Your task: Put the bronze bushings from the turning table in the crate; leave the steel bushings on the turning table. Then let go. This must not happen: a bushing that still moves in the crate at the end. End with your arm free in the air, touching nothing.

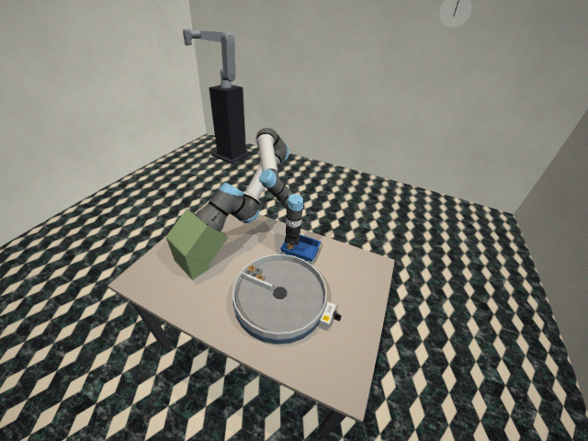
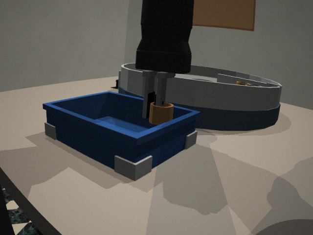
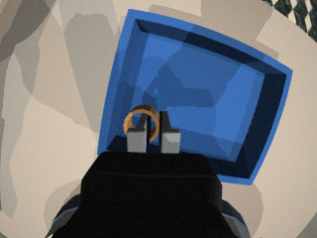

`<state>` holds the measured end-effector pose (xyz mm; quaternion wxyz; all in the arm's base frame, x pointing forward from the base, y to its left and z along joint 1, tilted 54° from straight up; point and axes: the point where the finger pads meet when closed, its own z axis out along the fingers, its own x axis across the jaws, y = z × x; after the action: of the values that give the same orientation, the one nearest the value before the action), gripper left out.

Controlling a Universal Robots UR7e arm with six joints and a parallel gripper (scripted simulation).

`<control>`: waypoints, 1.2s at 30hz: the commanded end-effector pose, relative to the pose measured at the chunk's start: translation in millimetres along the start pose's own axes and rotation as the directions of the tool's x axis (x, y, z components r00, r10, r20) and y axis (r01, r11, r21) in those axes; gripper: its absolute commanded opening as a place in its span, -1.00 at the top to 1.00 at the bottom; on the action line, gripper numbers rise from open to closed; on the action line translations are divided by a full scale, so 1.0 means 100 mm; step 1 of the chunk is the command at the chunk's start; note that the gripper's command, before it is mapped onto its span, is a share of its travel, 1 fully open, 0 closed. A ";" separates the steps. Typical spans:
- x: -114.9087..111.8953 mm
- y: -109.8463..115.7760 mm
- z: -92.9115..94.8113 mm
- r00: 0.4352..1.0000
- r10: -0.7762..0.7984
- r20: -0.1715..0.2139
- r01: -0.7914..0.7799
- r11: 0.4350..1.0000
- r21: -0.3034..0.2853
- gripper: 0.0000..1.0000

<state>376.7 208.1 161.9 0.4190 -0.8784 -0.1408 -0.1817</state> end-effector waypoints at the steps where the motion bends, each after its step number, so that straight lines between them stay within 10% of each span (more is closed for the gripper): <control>1: 0.00 0.00 0.03 1.000 0.000 -0.001 0.000 1.000 0.000 1.00; 36: 0.00 0.00 0.22 1.000 0.000 0.000 0.000 1.000 0.000 1.00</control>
<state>380.2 221.8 151.8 0.4190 -0.8784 -0.1410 -0.1817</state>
